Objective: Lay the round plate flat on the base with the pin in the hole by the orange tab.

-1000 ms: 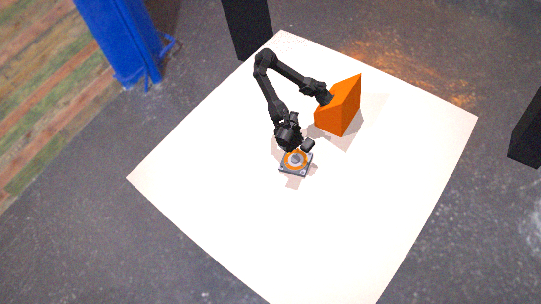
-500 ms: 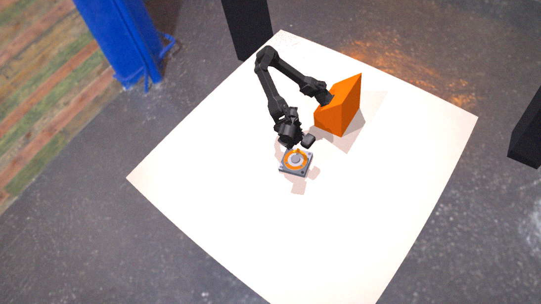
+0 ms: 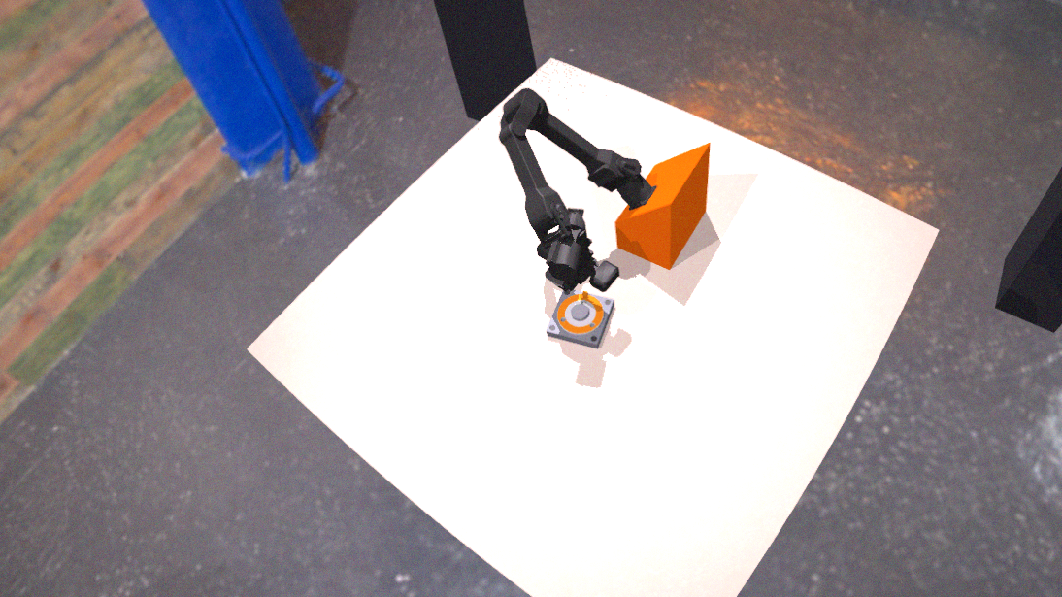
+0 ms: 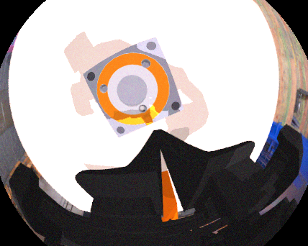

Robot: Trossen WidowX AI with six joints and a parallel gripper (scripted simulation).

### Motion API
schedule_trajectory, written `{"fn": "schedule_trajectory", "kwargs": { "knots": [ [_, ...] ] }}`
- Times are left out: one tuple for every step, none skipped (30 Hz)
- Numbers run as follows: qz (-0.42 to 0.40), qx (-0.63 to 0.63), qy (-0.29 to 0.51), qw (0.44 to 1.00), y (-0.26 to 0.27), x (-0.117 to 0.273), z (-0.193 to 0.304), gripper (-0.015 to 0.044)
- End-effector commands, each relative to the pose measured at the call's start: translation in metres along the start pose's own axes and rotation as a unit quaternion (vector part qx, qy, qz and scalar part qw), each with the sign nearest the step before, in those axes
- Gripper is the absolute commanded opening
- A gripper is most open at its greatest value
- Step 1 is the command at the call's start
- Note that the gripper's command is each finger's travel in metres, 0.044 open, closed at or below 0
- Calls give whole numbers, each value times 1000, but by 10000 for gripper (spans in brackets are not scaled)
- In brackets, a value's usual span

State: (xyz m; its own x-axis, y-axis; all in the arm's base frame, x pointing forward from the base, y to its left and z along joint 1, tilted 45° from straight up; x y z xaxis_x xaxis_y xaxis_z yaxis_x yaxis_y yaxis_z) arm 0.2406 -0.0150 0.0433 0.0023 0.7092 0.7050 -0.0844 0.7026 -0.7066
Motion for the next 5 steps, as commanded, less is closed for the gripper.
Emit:
{"fn": "schedule_trajectory", "kwargs": {
  "knots": [
    [0, 2, 0, 1000, 0, 0, 0, 0],
    [0, 2, 0, 1000, 0, 0, 0, 0],
    [0, 2, 0, 1000, 0, 0, 0, 0],
    [0, 2, 0, 1000, 0, 0, 0, 0],
    [0, 2, 0, 1000, 0, 0, 0, 0]
  ]
}}
Point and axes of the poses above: the point midway between the two fingers, 35 mm back from their tips, its own x axis back along the fingers, its own y axis across the jaws, z = x × y, the point moved 5 cm from there along x, back along the fingers, and after that the axes turned 12 degrees about x, right-handed, at the moved point
